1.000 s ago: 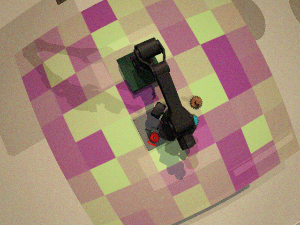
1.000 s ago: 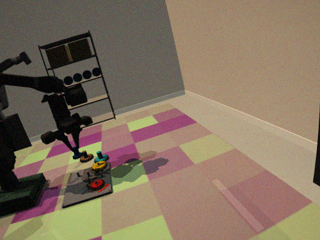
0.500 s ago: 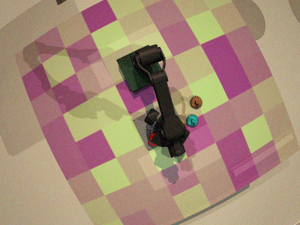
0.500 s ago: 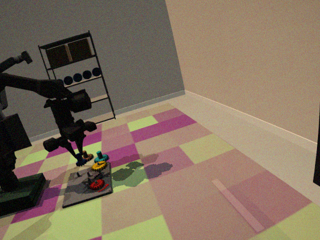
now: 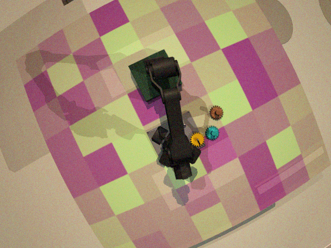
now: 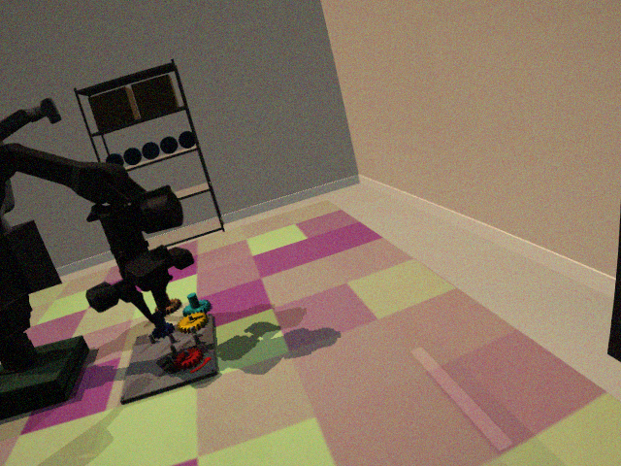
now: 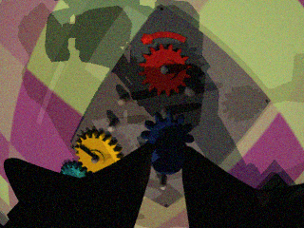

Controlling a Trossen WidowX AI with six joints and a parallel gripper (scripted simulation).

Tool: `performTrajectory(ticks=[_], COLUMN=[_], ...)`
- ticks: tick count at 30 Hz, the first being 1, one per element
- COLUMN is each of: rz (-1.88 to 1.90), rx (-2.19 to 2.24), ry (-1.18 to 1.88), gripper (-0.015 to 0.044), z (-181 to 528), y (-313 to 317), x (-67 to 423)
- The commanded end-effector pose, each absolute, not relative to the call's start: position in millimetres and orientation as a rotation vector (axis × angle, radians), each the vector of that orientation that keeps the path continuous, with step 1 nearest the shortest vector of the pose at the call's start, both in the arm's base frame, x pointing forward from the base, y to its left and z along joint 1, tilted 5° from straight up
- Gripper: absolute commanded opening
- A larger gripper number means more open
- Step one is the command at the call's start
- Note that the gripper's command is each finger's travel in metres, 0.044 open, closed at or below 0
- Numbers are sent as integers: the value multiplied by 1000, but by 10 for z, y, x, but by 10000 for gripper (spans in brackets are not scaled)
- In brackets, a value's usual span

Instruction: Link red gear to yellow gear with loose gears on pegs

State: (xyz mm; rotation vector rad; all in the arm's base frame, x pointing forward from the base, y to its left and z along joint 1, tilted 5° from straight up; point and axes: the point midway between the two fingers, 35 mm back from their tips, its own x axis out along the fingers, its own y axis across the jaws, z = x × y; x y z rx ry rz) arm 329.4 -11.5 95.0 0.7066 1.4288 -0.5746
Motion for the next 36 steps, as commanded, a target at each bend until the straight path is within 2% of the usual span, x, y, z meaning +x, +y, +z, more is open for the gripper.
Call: performTrajectory(ticks=[1, 25, 36], rz=[-565, -559, -413], rx=[709, 703, 547], ry=[1423, 1424, 1457], gripper=[0, 0, 0], z=[953, 944, 809], y=[-151, -158, -146], x=[3329, 3342, 3349])
